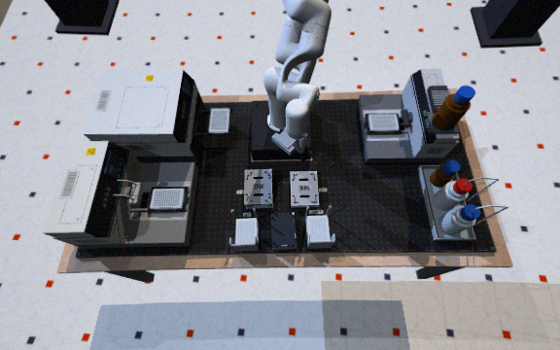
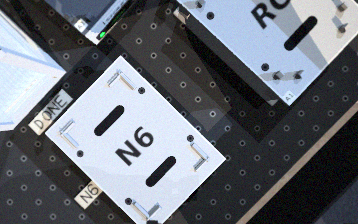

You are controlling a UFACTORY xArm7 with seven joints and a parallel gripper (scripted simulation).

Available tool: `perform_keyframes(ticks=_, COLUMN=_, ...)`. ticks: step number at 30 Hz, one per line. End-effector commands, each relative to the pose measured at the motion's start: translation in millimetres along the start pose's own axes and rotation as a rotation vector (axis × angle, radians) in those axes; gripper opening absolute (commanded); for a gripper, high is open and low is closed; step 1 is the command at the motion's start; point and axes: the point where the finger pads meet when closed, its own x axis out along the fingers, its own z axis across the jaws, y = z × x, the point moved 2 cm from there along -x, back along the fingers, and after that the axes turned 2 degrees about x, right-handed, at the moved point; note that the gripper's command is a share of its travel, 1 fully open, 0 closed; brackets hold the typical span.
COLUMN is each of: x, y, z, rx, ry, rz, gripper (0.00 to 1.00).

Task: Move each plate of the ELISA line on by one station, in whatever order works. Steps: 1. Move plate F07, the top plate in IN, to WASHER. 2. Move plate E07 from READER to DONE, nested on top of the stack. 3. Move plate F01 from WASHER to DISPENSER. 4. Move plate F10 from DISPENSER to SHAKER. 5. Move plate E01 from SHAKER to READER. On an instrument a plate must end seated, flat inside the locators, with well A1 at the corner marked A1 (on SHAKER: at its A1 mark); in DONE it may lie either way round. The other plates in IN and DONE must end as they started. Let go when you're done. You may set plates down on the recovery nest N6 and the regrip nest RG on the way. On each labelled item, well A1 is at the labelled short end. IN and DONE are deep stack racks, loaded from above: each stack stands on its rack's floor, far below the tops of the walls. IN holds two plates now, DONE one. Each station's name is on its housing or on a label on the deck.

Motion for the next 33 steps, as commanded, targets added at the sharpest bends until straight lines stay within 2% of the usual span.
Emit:
perform_keyframes(ticks=1, x=-1.3, y=-13, z=-8, rx=0.036, ry=0.002, rz=0.004, gripper=1.00)
perform_keyframes(ticks=15, x=-1.2, y=-48, z=-26, rx=0.036, ry=0.002, rz=0.004, gripper=1.00)
perform_keyframes(ticks=18, x=-1.1, y=-57, z=-30, rx=0.128, ry=0.002, rz=0.003, gripper=1.00)
perform_keyframes(ticks=33, x=-1.0, y=-97, z=-48, rx=0.128, ry=0.002, rz=0.003, gripper=1.00)
